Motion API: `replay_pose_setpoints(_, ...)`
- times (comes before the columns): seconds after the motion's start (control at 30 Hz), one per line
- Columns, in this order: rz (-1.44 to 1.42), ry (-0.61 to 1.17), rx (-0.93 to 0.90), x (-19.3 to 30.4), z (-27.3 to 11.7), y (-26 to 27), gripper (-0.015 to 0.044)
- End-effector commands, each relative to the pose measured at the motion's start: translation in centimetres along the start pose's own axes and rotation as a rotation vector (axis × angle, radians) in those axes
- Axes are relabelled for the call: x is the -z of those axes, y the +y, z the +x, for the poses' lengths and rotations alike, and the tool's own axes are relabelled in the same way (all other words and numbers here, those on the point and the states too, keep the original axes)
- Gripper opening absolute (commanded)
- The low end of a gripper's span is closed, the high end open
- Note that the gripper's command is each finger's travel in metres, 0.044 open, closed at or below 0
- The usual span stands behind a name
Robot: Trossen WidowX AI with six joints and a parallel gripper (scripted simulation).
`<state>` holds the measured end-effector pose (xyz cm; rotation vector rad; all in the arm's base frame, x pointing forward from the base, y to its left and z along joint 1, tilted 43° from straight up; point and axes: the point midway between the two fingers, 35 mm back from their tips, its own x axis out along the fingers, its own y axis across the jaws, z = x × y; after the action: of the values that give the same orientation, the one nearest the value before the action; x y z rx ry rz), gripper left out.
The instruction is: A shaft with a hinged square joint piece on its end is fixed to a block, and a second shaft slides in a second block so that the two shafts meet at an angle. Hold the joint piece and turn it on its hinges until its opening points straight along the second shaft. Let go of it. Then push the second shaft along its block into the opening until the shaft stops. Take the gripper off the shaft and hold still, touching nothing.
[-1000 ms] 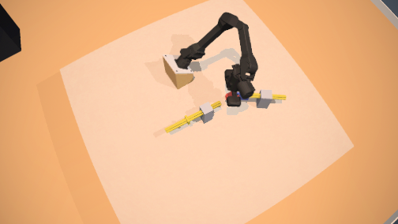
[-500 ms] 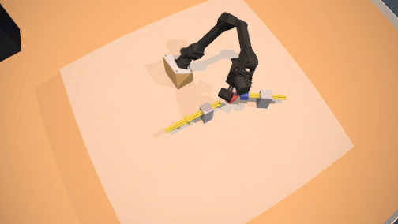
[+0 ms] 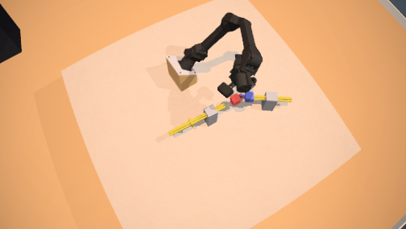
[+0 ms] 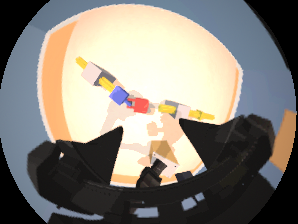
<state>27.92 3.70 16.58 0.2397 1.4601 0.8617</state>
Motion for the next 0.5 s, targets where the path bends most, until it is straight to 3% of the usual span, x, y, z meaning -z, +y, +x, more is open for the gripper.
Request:
replay_pose_setpoints(0.0,0.044,-0.003,-0.008,0.0,-0.1,-0.3,0.044)
replay_pose_setpoints(0.47,0.499,0.031,-0.117,0.4,1.6,-2.9,0.044)
